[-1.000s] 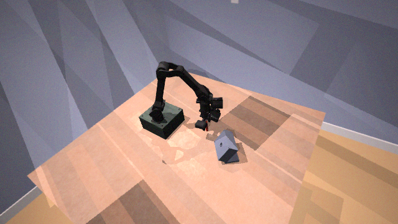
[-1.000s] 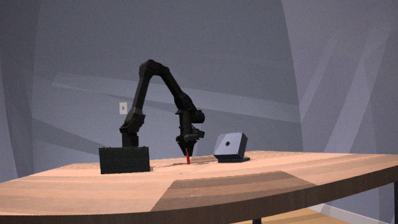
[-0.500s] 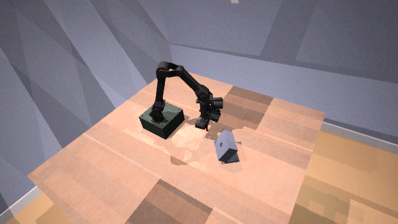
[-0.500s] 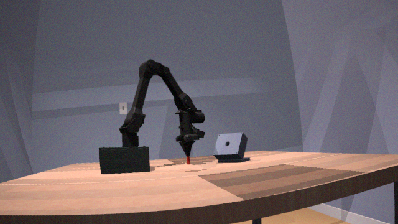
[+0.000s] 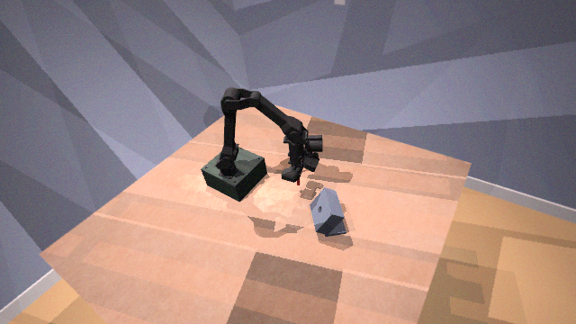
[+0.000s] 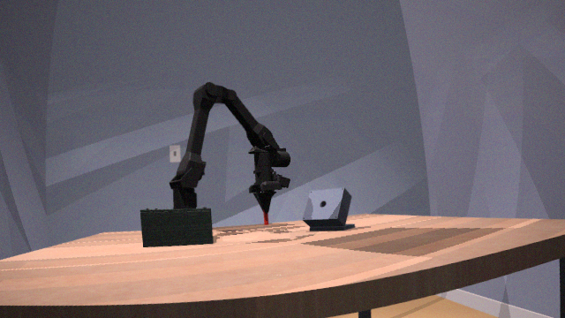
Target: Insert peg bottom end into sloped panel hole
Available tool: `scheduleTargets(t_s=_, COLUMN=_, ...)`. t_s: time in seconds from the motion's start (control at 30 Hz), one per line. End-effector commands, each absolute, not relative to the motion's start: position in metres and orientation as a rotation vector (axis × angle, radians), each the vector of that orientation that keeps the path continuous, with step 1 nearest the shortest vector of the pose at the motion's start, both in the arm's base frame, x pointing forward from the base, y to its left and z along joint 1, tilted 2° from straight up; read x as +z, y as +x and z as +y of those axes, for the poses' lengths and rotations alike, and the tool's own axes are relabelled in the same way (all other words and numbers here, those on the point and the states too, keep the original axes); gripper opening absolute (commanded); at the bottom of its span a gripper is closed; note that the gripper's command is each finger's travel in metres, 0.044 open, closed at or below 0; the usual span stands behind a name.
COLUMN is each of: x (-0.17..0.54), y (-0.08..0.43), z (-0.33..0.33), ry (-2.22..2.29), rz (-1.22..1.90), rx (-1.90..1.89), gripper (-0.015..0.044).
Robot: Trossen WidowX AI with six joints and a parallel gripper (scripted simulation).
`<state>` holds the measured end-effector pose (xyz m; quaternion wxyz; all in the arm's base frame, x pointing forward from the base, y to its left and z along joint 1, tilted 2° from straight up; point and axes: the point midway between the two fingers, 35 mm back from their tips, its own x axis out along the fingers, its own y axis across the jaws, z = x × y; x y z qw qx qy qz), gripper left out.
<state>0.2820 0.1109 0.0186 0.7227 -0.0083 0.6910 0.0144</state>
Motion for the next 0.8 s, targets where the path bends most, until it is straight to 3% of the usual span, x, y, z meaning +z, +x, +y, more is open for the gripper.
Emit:
scheduleTargets(t_s=0.0, x=0.045, y=0.282, z=0.111, ry=-0.016, rz=1.515, rx=0.041, gripper=0.0000)
scheduleTargets(t_s=0.77, x=0.066, y=0.287, z=0.101, ry=0.087, rz=1.508, rx=0.034, gripper=0.0000)
